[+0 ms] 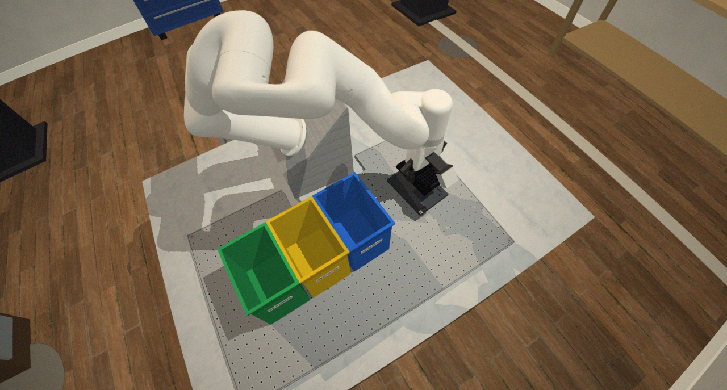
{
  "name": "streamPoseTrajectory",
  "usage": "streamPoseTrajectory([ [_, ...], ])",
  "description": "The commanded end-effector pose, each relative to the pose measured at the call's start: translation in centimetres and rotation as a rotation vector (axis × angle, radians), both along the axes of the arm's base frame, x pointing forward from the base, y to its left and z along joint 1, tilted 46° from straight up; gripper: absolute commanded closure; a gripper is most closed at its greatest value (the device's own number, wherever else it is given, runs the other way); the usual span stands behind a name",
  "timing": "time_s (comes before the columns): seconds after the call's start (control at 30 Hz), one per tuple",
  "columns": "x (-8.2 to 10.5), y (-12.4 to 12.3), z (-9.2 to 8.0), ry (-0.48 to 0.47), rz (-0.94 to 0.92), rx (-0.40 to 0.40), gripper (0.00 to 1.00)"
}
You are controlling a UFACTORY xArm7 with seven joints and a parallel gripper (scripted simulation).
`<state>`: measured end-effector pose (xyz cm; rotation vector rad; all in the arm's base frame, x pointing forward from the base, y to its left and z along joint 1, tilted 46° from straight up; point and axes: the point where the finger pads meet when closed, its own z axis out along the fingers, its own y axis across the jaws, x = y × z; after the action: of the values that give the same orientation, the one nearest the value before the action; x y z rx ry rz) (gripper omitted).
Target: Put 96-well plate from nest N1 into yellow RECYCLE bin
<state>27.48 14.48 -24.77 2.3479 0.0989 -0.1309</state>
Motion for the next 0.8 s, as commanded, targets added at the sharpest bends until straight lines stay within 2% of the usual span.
streamPoseTrajectory([
  [0.0, 0.1, 0.8, 0.6, -0.002, 0.002, 0.004, 1.0],
  [0.77, 0.3, 3.0, 2.8, -0.002, 0.002, 0.004, 1.0],
])
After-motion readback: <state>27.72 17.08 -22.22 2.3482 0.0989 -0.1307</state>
